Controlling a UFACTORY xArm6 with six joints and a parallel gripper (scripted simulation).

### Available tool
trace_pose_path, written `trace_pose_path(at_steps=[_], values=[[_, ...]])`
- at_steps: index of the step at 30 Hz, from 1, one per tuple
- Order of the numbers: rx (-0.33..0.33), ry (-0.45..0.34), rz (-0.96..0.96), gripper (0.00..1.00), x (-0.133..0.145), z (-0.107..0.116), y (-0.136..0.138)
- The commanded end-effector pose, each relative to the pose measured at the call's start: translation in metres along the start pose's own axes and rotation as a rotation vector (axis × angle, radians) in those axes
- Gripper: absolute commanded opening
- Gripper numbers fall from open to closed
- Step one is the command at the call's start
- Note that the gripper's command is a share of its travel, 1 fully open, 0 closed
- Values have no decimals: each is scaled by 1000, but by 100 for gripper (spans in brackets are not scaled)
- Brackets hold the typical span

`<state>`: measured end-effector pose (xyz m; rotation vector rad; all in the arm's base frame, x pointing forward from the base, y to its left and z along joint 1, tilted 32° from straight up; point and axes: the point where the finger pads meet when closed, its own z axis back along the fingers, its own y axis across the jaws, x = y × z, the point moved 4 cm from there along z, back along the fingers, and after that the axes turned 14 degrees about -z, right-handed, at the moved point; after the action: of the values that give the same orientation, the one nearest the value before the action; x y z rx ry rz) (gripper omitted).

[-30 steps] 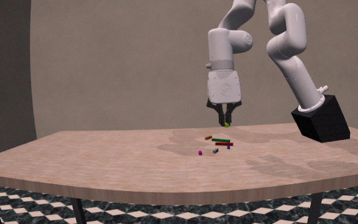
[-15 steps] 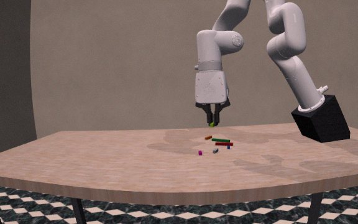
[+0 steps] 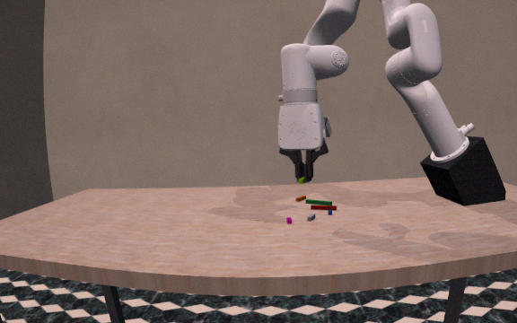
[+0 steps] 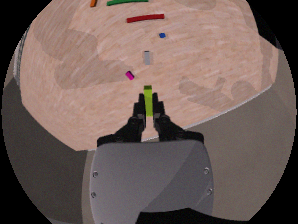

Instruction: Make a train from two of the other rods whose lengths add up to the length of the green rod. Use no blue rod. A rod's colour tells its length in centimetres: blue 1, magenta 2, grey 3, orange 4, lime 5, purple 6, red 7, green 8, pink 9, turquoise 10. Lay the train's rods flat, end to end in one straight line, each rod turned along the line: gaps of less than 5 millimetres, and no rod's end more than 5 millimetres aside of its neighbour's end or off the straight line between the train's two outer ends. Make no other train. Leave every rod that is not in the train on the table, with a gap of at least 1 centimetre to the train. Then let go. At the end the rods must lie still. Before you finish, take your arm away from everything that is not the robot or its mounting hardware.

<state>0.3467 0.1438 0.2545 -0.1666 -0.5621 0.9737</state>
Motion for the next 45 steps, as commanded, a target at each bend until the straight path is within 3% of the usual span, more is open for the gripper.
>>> trace_pose_path(at_steps=[1, 8, 27, 45], values=[[-2, -2, -1, 4, 1, 0, -1], [-3, -2, -1, 4, 1, -10, -1], [-3, -2, -1, 4, 3, -80, 0], [-2, -2, -1, 4, 3, -88, 1]])
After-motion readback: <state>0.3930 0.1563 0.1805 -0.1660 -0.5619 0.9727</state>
